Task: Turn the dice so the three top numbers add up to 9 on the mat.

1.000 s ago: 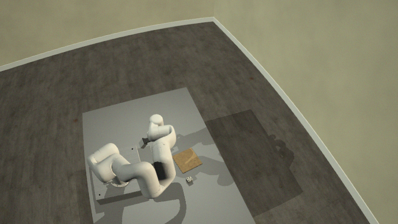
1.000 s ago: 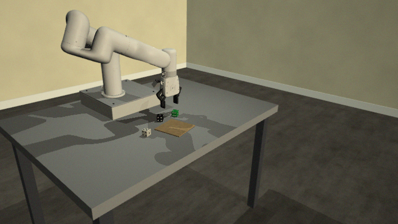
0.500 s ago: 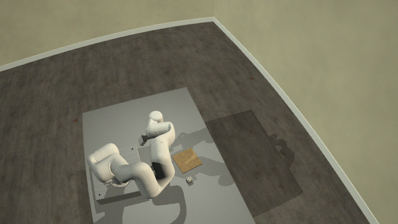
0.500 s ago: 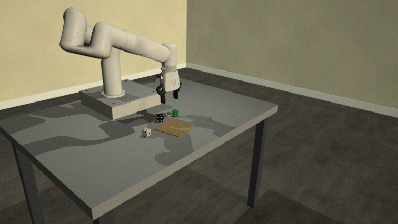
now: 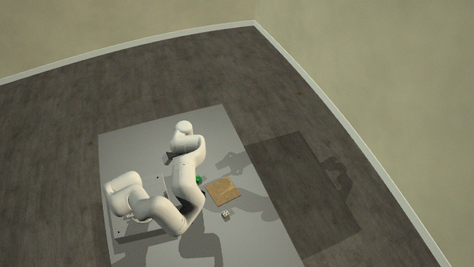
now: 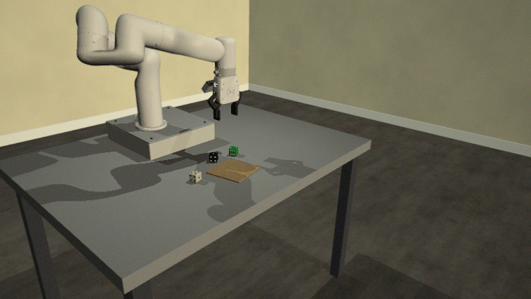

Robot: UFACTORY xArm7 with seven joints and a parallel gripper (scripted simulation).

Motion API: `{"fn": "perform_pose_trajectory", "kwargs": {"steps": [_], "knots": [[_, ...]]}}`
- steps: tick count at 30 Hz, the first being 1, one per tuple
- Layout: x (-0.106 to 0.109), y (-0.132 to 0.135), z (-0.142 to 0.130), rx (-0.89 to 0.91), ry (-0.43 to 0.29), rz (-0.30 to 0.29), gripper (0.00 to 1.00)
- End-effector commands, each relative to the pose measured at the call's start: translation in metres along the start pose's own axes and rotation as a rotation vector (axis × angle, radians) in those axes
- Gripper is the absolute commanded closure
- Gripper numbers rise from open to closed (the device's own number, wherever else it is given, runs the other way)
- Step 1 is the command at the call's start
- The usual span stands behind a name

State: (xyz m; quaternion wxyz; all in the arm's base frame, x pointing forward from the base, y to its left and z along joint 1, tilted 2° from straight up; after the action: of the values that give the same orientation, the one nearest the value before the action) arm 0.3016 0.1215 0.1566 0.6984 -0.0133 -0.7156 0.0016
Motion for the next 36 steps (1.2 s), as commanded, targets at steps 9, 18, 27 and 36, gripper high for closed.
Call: {"fn": "perform_pose_trajectory", "kwargs": {"steps": [9,18,27,36], "knots": [[0.002,-0.003,-0.001,-0.025,-0.002,-0.001,0.00],[0.002,-0.016,-0.006,-0.151,-0.002,-0.001,0.00],[0.001,-0.035,-0.011,-0.336,-0.002,-0.001,0.00],[0.001,-0.039,-0.012,-0.372,-0.002,-0.001,0.00]]}}
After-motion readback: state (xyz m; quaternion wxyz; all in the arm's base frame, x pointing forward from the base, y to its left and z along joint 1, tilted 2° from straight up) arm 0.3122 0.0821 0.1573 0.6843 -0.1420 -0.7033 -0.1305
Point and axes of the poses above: the point where the finger pads meet when closed, its own x axis back along the fingers, its own y axis across the jaws, z = x × y, the point moved 7 cm from there along x, back along the fingers, and after that the axes turned 4 degrees about x, right-handed, at the moved point
